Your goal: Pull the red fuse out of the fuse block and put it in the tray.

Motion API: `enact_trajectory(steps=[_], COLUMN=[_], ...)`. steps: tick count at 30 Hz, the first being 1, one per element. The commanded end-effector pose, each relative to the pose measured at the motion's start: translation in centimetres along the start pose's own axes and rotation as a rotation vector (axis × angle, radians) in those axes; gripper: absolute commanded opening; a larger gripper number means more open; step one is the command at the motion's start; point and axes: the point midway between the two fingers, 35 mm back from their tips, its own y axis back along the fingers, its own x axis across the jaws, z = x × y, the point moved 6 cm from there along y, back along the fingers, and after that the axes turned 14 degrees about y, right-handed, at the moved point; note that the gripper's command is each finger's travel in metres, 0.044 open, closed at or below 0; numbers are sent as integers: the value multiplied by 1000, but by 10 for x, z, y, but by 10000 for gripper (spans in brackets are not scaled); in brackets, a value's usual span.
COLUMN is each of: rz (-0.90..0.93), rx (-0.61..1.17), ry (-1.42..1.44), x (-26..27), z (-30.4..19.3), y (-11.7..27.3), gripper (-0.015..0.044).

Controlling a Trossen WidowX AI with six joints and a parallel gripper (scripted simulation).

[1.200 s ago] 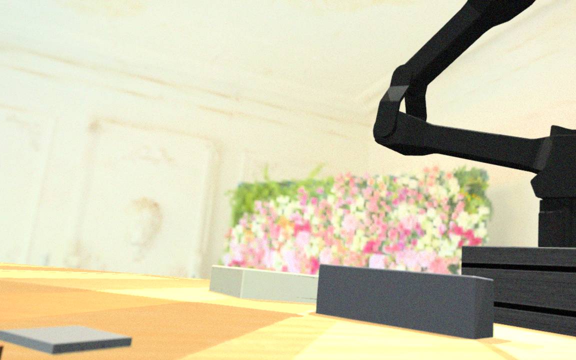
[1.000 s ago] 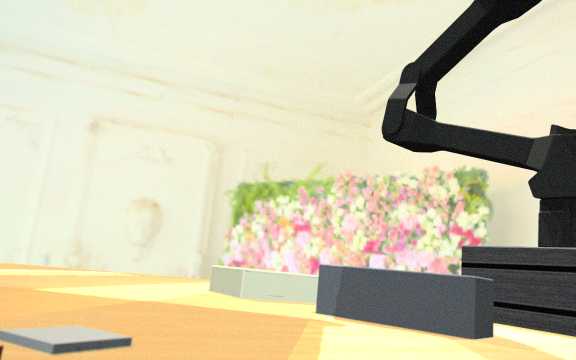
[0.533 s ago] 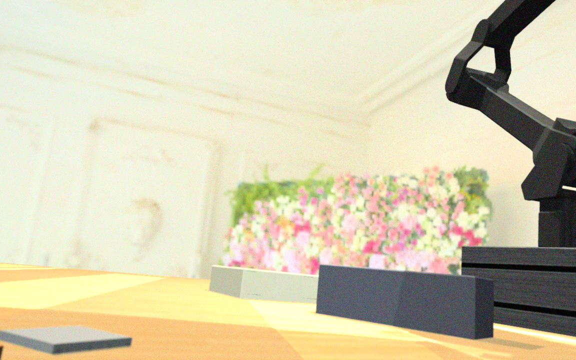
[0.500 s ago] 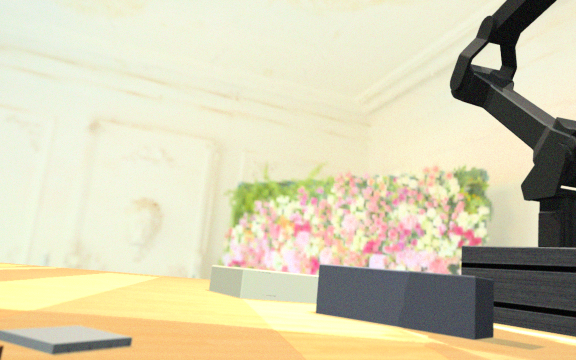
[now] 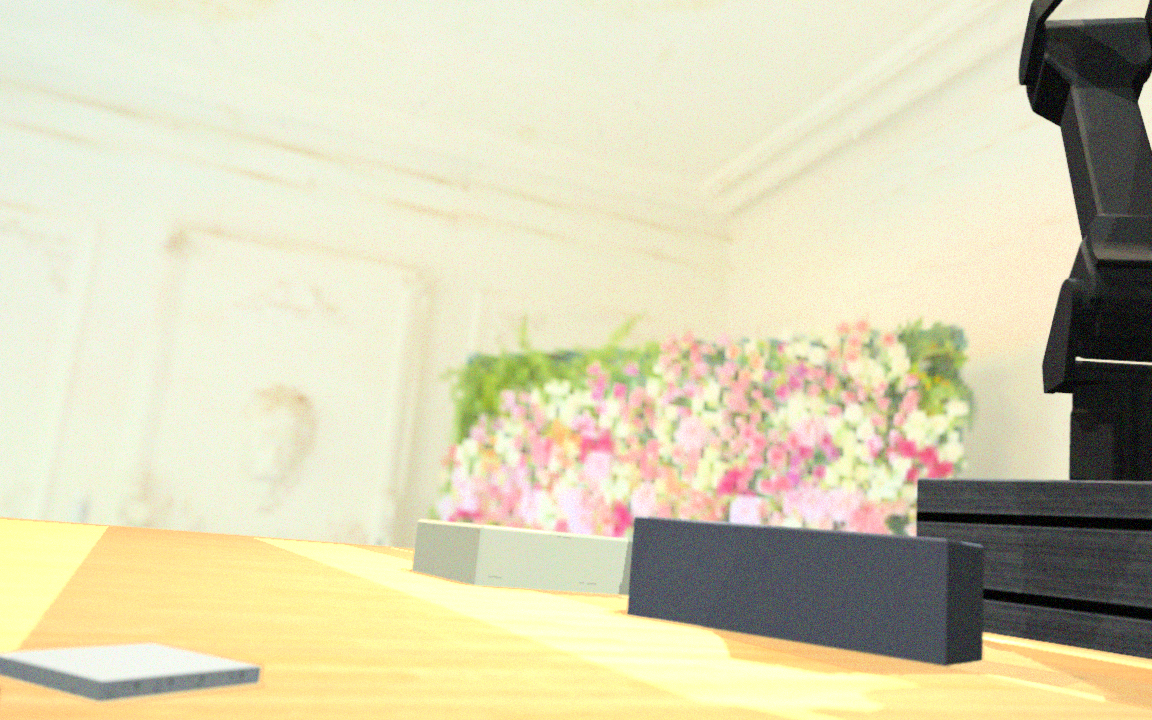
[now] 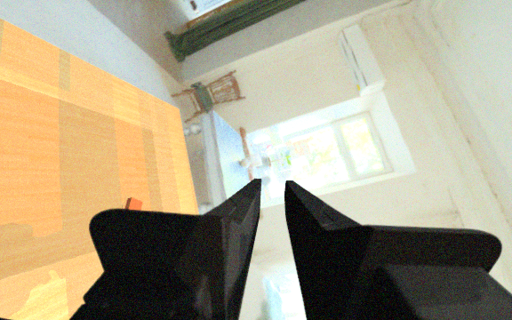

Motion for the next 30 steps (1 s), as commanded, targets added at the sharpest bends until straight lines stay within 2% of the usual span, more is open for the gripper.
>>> enact_trajectory(steps=[1,5,13,18,24,30], rz=[88,219,619,856,1094,1119], rx=[51,128,442,703,1057,1099], ry=[-34,-87,-353,-602,-953,-995], x=[18,44,123,172,221,227], z=[-17,-37,-116,-168,-218,-219], y=[-15,-32,-57,-47,-14,-6], gripper=[67,67,67,67,67,67])
